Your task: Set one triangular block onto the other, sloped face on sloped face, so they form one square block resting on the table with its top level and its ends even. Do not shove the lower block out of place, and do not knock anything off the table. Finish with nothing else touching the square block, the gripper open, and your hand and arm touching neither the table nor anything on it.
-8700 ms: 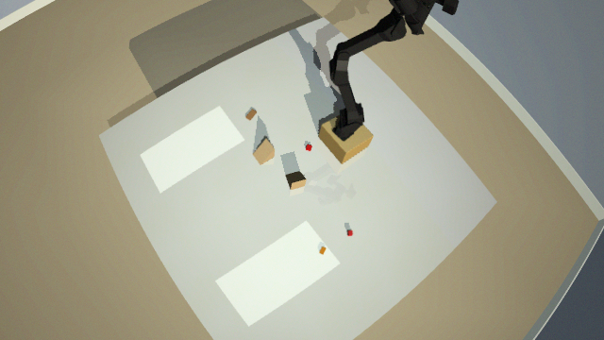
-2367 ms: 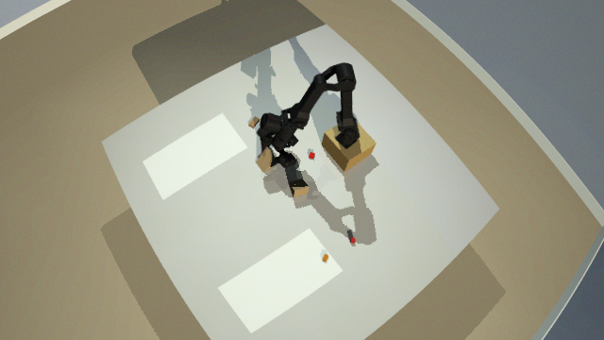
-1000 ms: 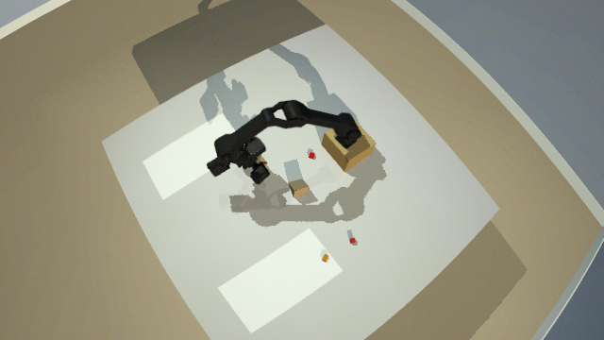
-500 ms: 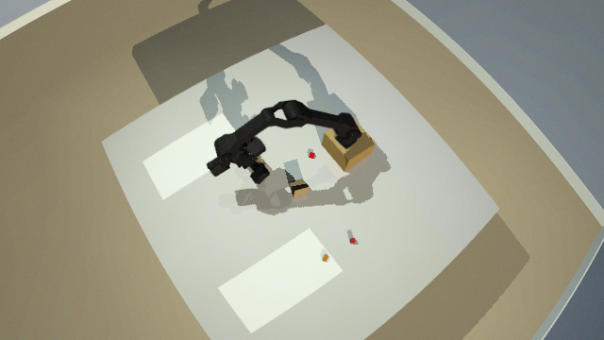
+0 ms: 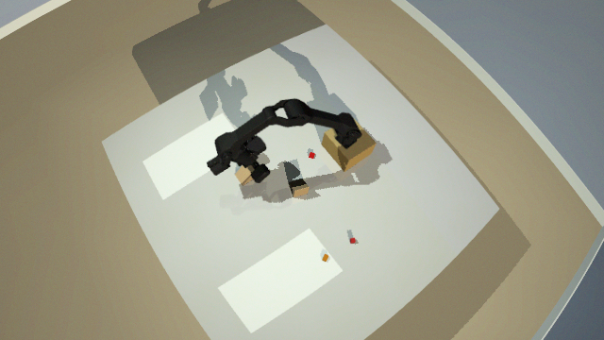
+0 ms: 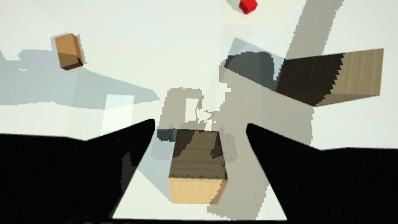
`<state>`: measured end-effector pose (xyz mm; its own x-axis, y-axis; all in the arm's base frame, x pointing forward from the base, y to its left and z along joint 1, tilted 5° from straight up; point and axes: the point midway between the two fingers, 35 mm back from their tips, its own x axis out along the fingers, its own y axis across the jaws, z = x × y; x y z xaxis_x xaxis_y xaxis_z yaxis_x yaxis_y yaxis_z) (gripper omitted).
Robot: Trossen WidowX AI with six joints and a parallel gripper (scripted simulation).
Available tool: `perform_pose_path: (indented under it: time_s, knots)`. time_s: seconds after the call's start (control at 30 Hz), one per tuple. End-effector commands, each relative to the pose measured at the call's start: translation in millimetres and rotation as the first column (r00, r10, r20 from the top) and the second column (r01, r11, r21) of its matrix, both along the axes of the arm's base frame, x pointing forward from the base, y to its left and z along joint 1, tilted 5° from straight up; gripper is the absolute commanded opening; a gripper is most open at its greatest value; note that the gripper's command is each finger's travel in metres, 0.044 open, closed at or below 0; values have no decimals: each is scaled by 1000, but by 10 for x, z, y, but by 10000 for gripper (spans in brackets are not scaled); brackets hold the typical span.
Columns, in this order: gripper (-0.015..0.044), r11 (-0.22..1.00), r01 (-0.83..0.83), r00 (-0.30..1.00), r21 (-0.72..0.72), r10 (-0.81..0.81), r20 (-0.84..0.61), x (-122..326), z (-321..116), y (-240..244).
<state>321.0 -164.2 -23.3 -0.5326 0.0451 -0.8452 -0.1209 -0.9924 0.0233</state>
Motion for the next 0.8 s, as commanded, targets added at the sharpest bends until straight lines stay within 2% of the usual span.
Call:
perform_pose_path:
  time_s: [0.0,0.13,0.3,0.53,0.77]
  knots:
    - [440,1000,-17,998,-19,18,62,30,401,7]
    - [440,998,-36,990,-48,42,134,0,891,39]
    - [440,998,-25,986,-57,34,163,35,924,24]
    - [440,999,36,919,-35,-19,393,29,618,-60]
    - [440,997,69,781,-26,-38,623,-48,378,-116]
